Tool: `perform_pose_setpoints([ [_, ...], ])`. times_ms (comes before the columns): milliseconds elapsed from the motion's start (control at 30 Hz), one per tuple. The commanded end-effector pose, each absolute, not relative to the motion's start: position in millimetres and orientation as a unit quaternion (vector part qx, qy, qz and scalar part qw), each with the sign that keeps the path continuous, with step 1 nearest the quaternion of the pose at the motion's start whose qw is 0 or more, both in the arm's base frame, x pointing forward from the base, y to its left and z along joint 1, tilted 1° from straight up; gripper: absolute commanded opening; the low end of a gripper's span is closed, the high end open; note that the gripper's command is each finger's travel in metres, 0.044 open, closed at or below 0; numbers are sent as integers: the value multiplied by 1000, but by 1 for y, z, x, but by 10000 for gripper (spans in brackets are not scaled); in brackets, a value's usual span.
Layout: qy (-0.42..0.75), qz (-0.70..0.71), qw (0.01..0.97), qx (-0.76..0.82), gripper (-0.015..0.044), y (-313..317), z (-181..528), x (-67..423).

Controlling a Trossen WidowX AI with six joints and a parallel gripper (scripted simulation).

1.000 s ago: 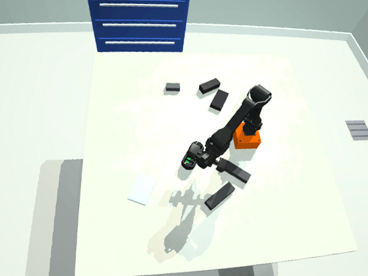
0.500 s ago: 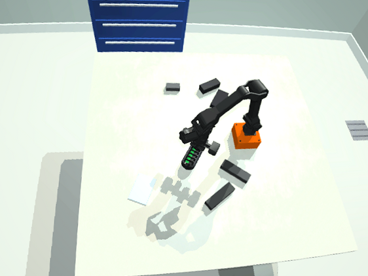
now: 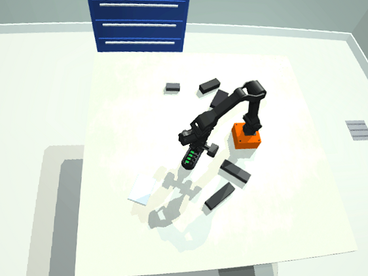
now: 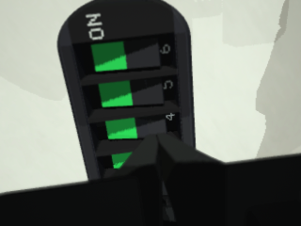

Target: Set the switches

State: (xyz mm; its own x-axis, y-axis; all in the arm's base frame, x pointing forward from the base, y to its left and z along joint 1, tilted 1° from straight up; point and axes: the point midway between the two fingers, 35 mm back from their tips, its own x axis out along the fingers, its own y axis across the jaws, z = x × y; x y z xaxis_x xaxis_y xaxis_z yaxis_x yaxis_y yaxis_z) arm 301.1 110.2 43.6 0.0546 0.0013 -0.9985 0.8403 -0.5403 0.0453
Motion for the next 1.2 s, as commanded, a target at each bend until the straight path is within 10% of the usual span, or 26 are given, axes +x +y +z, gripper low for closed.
perform_pose_setpoints([
  [0,332,-602,348,637,0,111,37,301],
  [1167,340,-597,354,635,0,125,67,309],
])
